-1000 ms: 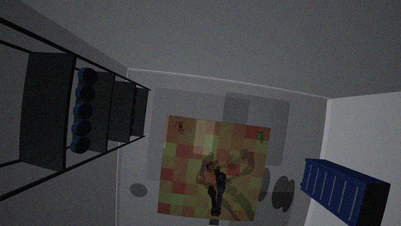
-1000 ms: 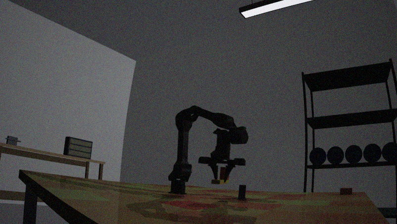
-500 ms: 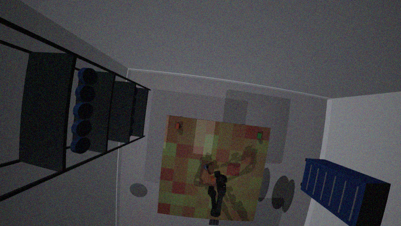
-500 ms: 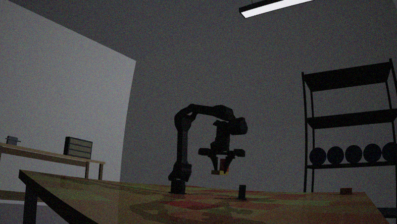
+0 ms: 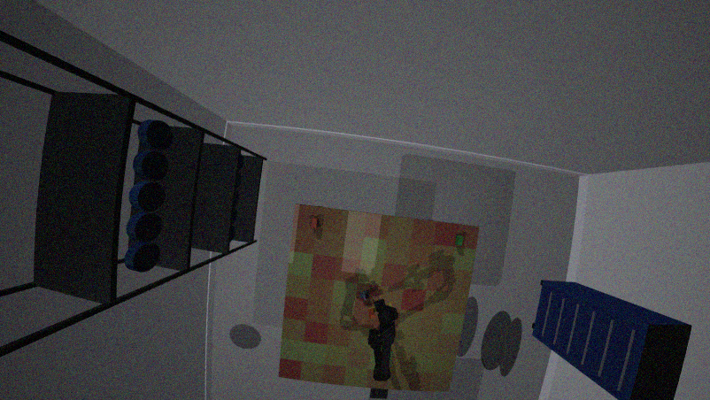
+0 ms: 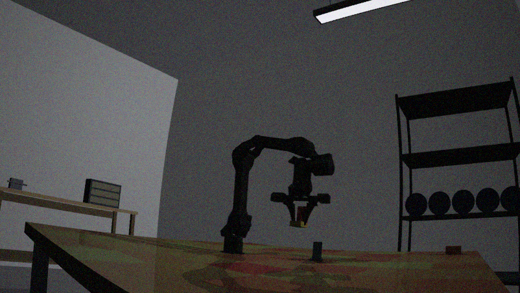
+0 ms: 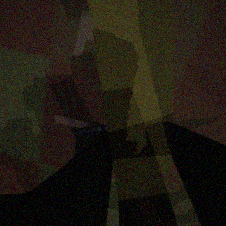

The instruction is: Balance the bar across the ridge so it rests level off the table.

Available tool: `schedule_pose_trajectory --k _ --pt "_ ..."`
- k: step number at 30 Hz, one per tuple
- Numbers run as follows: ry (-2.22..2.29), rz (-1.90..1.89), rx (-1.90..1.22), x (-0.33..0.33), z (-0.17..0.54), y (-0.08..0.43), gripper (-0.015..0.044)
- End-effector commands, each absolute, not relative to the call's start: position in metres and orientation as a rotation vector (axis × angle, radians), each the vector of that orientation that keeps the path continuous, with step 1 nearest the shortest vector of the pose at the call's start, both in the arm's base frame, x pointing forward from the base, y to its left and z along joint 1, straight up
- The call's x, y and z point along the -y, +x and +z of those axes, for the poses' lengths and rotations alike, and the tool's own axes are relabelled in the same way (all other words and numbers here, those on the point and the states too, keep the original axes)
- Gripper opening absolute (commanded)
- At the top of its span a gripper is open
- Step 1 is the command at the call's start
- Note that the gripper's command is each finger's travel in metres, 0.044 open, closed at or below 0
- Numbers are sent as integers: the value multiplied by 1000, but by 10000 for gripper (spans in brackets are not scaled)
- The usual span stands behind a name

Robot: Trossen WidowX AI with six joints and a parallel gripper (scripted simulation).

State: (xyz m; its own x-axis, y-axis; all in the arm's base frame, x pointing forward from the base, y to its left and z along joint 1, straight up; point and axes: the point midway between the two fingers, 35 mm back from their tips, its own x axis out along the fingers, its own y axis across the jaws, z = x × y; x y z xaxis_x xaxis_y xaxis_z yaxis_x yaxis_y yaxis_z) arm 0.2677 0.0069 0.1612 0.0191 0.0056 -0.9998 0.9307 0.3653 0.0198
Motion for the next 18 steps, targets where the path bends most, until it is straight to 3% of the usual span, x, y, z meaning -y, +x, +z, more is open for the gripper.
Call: schedule_pose_trajectory --k 1,18 --pt "920 -895 -1352 -22 164 277 0" --pt "859 -827 -1381 -80 164 301 0"
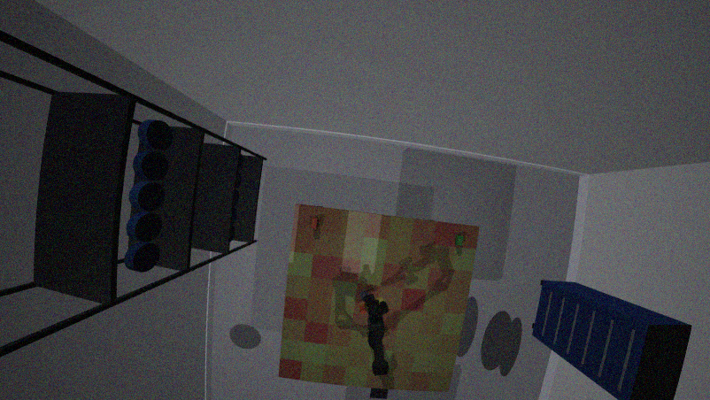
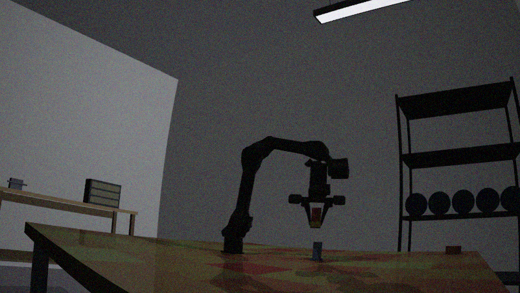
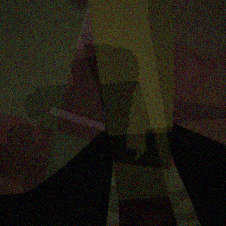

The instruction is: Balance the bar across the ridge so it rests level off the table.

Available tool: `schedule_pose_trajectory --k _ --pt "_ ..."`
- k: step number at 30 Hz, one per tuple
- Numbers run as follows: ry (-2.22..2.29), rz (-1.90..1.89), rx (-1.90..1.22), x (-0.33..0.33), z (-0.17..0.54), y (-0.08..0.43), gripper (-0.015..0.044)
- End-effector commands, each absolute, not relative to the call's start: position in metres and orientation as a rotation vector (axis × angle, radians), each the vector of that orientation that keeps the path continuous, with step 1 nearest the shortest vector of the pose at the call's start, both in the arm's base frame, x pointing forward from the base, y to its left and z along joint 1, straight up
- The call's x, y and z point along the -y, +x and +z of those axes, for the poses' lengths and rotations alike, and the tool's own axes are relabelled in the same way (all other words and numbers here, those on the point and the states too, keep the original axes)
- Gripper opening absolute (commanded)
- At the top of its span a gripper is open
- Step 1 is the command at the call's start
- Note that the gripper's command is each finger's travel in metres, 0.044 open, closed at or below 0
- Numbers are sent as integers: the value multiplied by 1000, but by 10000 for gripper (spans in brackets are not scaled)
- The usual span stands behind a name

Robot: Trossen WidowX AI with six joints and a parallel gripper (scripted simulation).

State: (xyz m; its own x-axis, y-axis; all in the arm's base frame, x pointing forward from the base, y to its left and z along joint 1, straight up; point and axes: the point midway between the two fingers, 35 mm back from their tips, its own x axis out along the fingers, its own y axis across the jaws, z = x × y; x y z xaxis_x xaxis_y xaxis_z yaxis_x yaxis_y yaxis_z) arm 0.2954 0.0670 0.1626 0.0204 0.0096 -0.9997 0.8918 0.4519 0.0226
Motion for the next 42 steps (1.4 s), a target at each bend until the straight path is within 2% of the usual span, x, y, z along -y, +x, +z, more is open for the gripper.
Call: schedule_pose_trajectory --k 1,42 --pt "858 -825 -1381 -81 164 301 0" --pt "857 -825 -1381 -82 121 303 0"
